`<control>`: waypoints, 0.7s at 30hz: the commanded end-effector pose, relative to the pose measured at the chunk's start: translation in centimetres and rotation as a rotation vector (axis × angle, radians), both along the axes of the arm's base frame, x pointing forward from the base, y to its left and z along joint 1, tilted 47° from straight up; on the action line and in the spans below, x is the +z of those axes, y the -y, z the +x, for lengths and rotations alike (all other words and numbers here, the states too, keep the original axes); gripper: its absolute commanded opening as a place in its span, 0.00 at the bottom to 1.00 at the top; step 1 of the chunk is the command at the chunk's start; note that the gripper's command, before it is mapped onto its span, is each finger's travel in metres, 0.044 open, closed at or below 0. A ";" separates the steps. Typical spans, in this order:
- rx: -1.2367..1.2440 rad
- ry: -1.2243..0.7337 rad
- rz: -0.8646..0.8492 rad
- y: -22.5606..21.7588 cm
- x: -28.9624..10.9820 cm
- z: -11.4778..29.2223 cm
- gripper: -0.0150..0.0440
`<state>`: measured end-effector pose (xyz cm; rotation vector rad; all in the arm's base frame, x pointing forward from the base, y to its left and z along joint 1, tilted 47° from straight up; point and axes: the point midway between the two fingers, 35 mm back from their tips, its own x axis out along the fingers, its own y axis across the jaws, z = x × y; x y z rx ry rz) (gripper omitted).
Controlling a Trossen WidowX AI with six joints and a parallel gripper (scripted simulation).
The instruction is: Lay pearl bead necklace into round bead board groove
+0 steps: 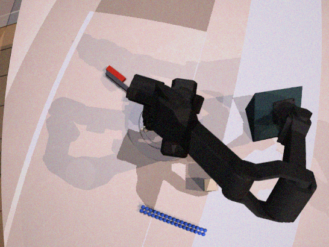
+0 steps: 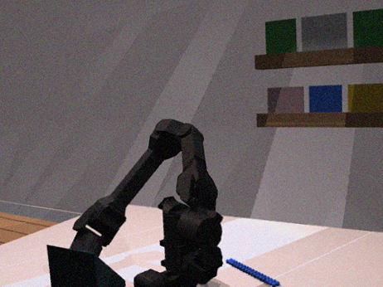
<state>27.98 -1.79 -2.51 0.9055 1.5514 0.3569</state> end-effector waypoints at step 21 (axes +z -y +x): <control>-0.003 0.000 0.002 0.5 0.5 0.0 0.25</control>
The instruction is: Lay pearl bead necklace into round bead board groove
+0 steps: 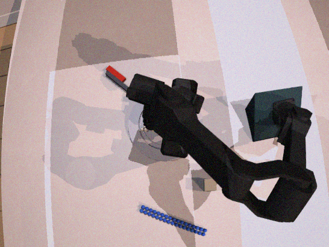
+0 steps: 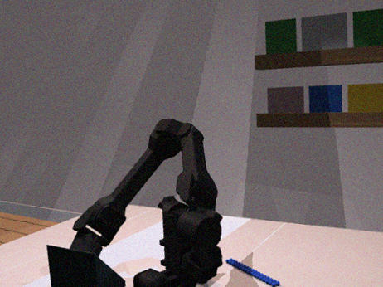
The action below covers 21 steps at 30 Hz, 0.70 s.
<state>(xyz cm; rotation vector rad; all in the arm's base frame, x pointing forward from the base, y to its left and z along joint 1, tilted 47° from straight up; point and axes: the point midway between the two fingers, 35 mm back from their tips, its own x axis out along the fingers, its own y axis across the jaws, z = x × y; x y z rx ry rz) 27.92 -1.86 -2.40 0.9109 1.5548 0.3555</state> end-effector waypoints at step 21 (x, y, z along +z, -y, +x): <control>-0.005 0.004 0.003 -0.1 2.1 1.4 0.25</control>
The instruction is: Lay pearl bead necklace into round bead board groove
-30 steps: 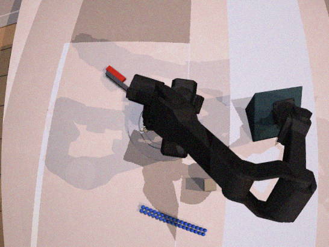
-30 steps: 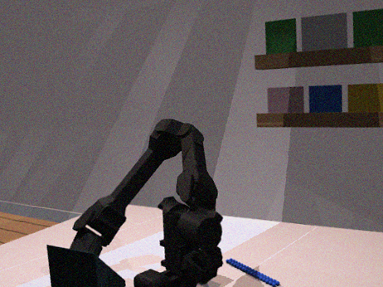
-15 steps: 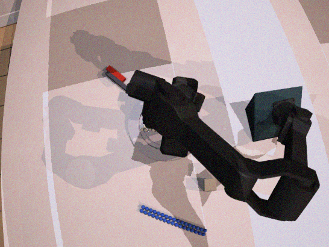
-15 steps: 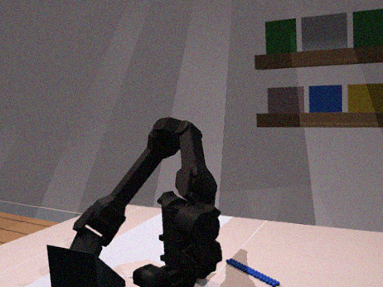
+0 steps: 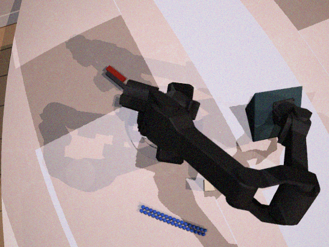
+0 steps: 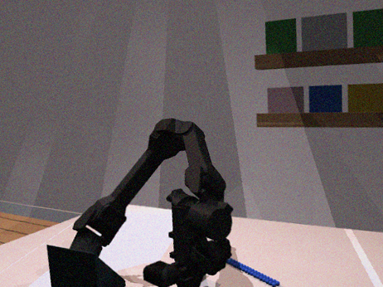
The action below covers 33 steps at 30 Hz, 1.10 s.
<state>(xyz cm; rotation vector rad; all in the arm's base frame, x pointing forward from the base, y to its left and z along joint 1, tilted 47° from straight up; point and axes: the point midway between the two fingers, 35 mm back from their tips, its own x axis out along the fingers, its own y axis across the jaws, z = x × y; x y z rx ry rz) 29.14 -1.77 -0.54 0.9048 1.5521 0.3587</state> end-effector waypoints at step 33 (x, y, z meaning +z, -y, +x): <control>-0.009 -0.001 0.005 0.0 0.2 0.2 1.00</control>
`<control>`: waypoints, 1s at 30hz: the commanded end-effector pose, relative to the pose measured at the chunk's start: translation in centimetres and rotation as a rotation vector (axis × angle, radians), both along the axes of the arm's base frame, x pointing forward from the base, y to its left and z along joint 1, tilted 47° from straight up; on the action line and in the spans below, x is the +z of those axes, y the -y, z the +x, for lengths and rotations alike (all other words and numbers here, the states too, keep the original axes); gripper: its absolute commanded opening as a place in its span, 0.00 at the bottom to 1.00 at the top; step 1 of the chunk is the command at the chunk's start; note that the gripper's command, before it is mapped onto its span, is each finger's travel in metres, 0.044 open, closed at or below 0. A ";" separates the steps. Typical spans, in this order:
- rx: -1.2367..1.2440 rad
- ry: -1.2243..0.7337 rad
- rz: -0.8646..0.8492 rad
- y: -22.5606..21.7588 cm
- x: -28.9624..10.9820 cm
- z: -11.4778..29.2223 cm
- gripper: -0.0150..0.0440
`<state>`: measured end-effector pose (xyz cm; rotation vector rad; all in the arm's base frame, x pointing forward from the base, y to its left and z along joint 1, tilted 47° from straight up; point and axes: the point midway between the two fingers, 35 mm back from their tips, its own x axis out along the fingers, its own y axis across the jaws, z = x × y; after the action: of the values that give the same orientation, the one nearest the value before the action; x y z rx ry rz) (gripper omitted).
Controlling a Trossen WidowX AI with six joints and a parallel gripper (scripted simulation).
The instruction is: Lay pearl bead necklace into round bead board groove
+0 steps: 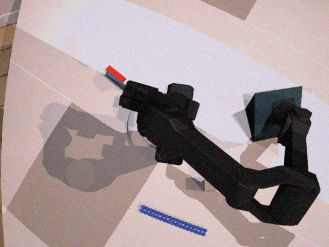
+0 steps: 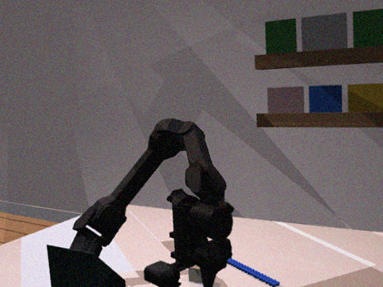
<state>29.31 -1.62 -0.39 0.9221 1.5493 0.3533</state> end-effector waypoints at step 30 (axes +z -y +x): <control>0.613 0.634 -0.052 3.0 0.4 -1.7 0.46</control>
<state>27.69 -4.47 0.06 0.2546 1.2111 0.9144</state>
